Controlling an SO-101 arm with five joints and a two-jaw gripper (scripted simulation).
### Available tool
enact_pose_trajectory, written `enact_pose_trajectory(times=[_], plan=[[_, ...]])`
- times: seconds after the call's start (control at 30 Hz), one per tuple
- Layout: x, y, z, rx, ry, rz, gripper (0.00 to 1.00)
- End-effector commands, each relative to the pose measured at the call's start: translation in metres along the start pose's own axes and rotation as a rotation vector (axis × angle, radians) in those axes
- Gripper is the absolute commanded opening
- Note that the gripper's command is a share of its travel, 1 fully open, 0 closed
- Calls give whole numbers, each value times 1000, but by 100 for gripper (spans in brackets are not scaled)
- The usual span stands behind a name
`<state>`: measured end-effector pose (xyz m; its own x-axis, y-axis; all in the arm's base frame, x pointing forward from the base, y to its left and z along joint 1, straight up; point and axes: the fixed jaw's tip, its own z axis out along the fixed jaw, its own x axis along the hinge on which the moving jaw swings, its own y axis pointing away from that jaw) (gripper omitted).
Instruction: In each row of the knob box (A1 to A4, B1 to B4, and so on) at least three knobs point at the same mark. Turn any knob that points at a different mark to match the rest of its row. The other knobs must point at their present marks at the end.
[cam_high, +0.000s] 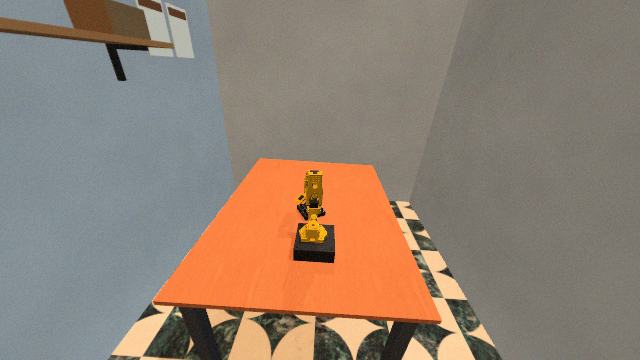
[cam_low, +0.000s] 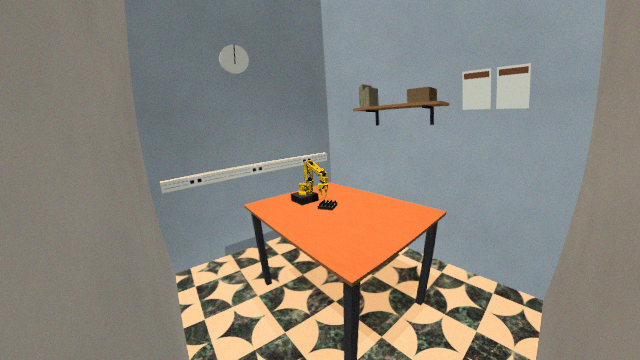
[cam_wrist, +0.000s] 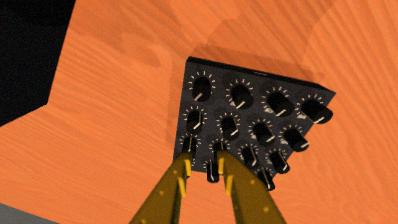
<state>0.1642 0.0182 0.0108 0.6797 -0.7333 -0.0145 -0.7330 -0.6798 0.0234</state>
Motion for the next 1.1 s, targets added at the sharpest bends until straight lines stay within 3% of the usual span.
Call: enact_pose_trajectory(times=[0.0, 0.63, 1.07], plan=[[1, 2, -1, 25, 15, 2, 8], [6, 5, -3, 25, 14, 114, 9], [24, 17, -9, 27, 8, 564, 14]])
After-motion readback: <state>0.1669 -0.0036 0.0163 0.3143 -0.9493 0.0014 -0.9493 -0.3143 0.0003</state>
